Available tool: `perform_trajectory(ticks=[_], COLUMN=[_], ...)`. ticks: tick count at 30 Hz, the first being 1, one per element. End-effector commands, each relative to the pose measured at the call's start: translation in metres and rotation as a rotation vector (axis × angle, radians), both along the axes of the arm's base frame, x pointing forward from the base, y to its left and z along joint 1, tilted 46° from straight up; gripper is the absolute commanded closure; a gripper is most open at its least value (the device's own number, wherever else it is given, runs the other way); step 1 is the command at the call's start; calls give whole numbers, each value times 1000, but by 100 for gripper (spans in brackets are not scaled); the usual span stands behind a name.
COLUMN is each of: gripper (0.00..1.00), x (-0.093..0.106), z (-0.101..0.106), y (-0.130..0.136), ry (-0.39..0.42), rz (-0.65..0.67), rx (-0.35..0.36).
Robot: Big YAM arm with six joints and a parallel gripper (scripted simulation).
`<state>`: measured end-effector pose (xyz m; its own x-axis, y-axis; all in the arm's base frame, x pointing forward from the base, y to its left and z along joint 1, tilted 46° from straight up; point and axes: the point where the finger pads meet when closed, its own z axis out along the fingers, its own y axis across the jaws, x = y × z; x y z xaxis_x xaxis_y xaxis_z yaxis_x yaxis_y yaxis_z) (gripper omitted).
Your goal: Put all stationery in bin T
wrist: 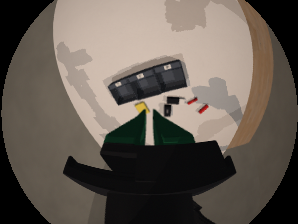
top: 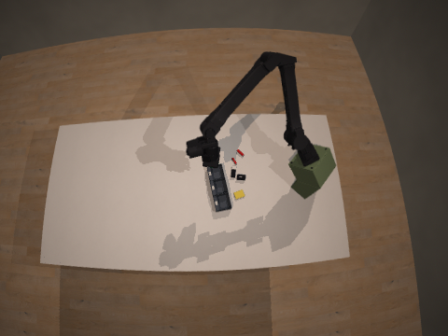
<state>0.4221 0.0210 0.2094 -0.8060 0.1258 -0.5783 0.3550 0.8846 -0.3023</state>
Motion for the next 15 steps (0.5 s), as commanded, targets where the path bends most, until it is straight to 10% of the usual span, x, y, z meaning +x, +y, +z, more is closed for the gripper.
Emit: perform_trajectory(ticks=[1,15], gripper=[91,91], x=[-20,-100], z=[-4,-56], y=[8,-21], ry=[-13,57], rz=[52,88], rx=[-13,-199])
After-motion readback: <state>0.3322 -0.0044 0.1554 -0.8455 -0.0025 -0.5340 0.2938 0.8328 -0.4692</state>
